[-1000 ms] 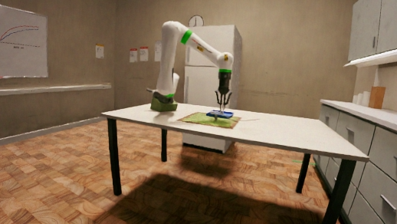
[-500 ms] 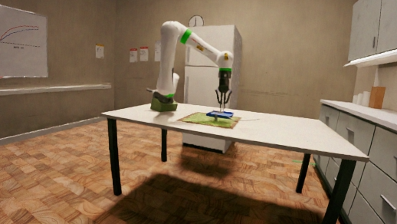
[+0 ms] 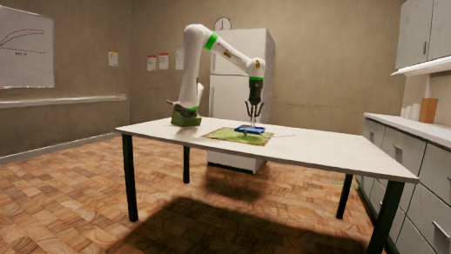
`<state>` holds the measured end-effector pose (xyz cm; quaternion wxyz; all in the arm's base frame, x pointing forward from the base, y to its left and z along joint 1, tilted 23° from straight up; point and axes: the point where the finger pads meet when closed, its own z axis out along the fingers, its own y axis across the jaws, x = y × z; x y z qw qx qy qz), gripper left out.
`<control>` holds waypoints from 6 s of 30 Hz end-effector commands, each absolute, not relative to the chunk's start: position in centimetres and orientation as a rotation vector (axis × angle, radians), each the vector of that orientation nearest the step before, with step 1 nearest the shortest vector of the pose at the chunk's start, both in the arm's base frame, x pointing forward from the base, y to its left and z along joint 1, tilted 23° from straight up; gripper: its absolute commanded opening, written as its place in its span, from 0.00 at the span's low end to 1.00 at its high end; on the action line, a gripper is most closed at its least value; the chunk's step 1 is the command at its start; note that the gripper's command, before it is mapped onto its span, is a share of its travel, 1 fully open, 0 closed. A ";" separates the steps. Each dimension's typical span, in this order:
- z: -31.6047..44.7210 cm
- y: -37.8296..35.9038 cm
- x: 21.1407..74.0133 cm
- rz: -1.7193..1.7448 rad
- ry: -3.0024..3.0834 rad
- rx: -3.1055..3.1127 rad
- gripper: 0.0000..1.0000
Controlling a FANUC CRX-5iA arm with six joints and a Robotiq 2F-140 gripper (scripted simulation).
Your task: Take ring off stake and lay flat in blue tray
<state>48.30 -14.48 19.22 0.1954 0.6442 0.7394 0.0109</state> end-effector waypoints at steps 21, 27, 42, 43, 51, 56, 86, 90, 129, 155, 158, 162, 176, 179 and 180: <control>16.2 1.1 51.1 0.031 2.071 1.804 0.10; 16.1 1.4 51.2 0.031 2.071 1.804 0.10; 16.1 1.4 51.2 0.031 2.071 1.804 0.10; 16.1 1.4 51.2 0.031 2.071 1.804 0.10; 16.1 1.4 51.2 0.031 2.071 1.804 0.10; 16.1 1.4 51.2 0.031 2.071 1.804 0.10; 14.9 1.0 51.6 0.031 2.071 1.804 0.10; 14.3 0.9 51.8 0.031 2.071 1.804 0.10; 11.7 0.2 52.7 0.031 2.071 1.804 0.10; 11.7 0.2 52.7 0.031 2.071 1.804 0.10; 11.7 0.2 52.7 0.031 2.071 1.804 0.10; 11.7 0.2 52.7 0.031 2.071 1.804 0.24; 11.7 0.2 52.7 0.031 2.071 1.804 0.24; 11.7 0.2 52.7 0.031 2.071 1.804 0.24; 11.7 0.2 52.7 0.031 2.071 1.804 0.24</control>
